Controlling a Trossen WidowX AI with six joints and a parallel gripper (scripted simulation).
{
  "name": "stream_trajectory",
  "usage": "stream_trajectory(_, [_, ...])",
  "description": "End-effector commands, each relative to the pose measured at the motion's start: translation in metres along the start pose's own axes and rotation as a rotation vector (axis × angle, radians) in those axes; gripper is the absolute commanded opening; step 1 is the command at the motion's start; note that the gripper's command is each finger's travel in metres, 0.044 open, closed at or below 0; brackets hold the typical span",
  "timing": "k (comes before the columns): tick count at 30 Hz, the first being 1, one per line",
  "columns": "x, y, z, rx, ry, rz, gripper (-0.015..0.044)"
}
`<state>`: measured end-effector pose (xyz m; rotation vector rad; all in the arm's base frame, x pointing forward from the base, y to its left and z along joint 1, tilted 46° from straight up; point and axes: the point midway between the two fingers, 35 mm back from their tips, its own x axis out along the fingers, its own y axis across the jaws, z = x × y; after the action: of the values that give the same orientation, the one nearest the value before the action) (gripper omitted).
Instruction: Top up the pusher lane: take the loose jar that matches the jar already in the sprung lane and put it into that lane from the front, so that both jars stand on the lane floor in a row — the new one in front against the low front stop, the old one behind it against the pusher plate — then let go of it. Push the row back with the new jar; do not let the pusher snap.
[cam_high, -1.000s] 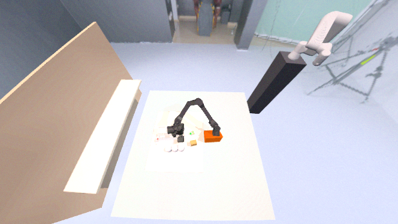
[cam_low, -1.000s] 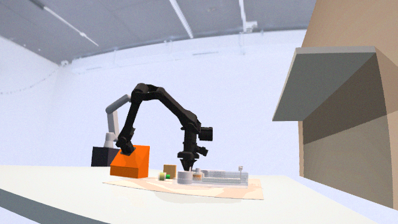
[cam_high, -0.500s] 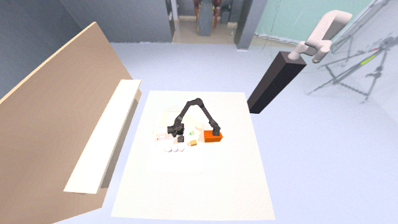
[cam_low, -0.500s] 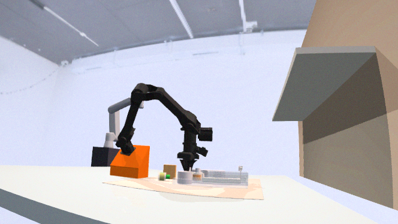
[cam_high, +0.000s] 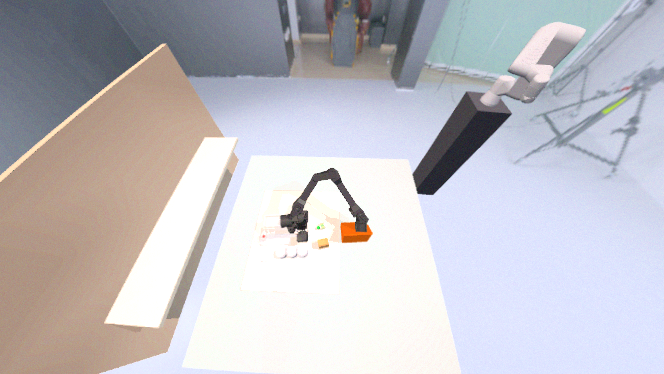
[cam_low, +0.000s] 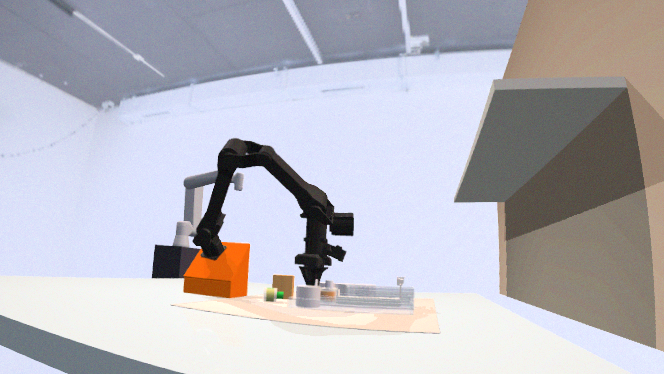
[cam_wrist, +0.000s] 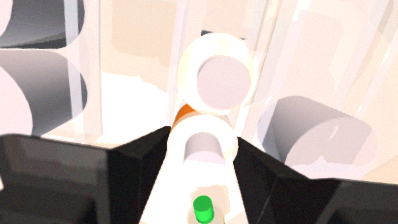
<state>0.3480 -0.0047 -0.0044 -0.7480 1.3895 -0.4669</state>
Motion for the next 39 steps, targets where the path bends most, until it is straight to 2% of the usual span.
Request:
stream_trajectory(1, [0.0000, -0.0012, 0.0012, 0.007, -0.008, -0.005, 0.0000])
stream_trajectory(39, [0.0002, 0.0002, -0.0062, 0.007, -0.007, -0.005, 0.0000])
